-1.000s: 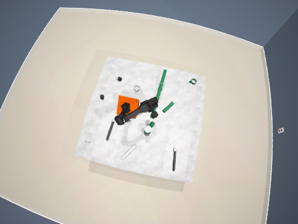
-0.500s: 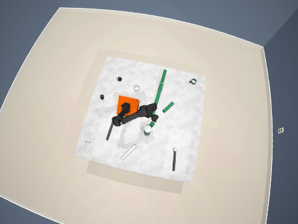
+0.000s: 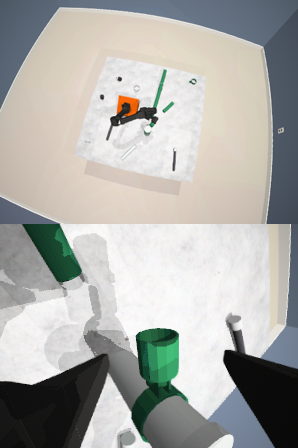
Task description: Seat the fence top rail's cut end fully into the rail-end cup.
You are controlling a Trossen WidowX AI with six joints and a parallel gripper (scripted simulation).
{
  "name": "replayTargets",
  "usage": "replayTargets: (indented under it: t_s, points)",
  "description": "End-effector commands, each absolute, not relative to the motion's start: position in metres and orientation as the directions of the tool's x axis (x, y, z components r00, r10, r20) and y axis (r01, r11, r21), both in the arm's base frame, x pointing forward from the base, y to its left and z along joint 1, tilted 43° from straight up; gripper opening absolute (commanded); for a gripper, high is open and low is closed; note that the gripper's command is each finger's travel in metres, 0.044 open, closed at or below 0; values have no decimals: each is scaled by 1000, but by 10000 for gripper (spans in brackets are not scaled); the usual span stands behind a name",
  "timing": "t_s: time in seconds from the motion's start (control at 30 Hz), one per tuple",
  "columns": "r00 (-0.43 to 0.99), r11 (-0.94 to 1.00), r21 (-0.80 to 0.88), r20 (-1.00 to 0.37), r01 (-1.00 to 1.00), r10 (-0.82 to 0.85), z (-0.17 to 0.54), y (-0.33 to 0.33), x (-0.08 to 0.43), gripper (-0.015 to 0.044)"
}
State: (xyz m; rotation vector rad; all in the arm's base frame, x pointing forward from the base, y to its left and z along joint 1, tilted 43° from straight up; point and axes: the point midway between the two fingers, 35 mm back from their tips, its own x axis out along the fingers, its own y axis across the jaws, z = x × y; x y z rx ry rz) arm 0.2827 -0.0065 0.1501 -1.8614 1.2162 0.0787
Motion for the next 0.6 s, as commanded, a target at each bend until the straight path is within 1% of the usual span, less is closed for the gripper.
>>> replayTargets:
  t_s: [0.0,0.57]
  points:
    - [512,-127,-624,-489,-771,-706,144,-10,284,440]
    - [510,-122,-623,-494,-773,-704,130,-28,299,440]
